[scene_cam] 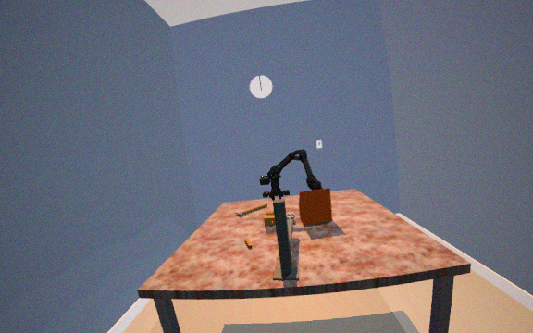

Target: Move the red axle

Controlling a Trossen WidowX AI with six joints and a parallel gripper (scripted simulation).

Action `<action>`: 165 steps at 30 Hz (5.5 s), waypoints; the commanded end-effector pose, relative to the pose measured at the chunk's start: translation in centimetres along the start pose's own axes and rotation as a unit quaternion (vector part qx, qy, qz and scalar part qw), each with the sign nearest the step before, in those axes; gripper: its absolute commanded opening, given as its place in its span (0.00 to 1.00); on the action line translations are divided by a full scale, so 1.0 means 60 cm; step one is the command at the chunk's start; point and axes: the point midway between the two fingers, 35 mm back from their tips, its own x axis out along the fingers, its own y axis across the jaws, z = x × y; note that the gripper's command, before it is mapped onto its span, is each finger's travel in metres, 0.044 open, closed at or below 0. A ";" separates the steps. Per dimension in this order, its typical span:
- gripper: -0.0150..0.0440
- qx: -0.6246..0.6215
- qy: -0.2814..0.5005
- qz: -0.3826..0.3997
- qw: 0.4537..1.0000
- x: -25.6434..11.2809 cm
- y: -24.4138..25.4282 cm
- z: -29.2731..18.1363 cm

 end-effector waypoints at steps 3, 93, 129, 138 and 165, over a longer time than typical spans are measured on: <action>0.25 -0.003 0.000 0.002 1.000 0.016 0.001 0.002; 1.00 0.371 -0.009 0.004 0.928 0.021 -0.029 0.073; 1.00 1.000 0.001 0.005 0.014 0.017 -0.049 0.325; 1.00 0.999 0.001 0.004 -0.032 0.017 -0.049 0.328; 1.00 0.999 0.001 0.004 -0.032 0.062 -0.050 0.329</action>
